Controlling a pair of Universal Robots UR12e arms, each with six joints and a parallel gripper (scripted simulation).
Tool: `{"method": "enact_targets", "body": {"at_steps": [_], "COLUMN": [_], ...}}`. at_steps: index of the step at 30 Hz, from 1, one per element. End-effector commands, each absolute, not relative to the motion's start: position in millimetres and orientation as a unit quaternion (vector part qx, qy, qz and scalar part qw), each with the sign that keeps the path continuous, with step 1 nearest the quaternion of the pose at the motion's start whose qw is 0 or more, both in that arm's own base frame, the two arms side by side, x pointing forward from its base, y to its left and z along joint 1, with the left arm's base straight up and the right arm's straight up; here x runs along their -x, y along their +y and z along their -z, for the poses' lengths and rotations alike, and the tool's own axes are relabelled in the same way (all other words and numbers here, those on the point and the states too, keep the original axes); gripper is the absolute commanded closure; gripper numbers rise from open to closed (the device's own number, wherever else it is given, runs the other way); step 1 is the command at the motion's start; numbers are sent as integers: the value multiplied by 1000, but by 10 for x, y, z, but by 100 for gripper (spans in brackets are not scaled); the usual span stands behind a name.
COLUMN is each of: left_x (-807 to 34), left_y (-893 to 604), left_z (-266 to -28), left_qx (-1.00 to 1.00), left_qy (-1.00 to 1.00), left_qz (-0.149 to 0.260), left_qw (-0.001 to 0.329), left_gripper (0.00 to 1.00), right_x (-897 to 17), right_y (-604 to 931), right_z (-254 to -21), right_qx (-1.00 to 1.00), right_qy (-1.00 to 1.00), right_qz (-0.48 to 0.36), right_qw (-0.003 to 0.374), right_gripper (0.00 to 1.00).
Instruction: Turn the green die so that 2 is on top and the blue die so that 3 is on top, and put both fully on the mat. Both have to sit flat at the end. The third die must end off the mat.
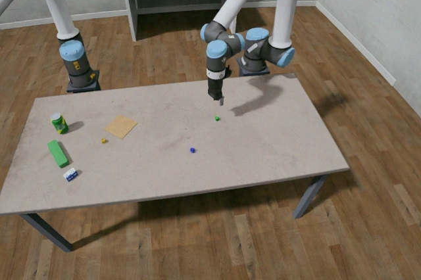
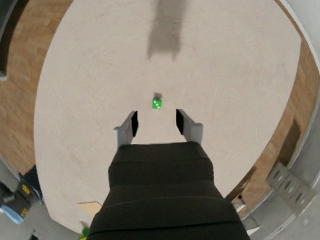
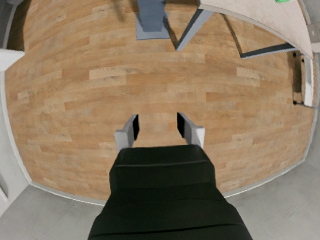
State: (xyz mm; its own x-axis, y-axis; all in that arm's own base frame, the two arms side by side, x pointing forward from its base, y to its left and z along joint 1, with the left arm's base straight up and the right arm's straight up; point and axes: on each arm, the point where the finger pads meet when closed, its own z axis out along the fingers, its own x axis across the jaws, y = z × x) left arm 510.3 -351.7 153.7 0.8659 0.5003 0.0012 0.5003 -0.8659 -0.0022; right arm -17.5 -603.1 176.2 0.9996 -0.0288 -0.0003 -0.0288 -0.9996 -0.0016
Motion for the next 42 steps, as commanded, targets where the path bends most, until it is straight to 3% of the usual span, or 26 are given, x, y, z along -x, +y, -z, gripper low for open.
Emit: {"method": "enact_targets", "body": {"at_steps": [1,25,31,33,34,42], "left_x": [-5120,-5137,-5140,-5138,-5138,-5138], "left_y": [-3527,-3541,-3539,-3537,-3537,-3537], "left_z": [-1529,-1499,-1015,-975,-975,-975], "left_qx": [977,989,989,989,989,989], "left_qy": [-211,-151,-151,-151,-151,-151], "left_qz": [0,0,0,0,0,0], "left_qw": [0,0,0,0,0,0], "left_gripper": [0,0,0,0,30,30], "right_x": [174,174,174,174,174,174], "right_y": [-6038,-6038,-6038,-6038,-6038,-6038], "right_z": [-1770,-1770,-1770,-1770,-1770,-1770], "right_qx": [1000,1000,1000,1000,1000,1000], "right_qy": [14,14,14,14,14,14], "right_qz": [0,0,0,0,0,0], "right_qw": [0,0,0,0,0,0], "right_gripper": [0,0,0,0,0,0]}}
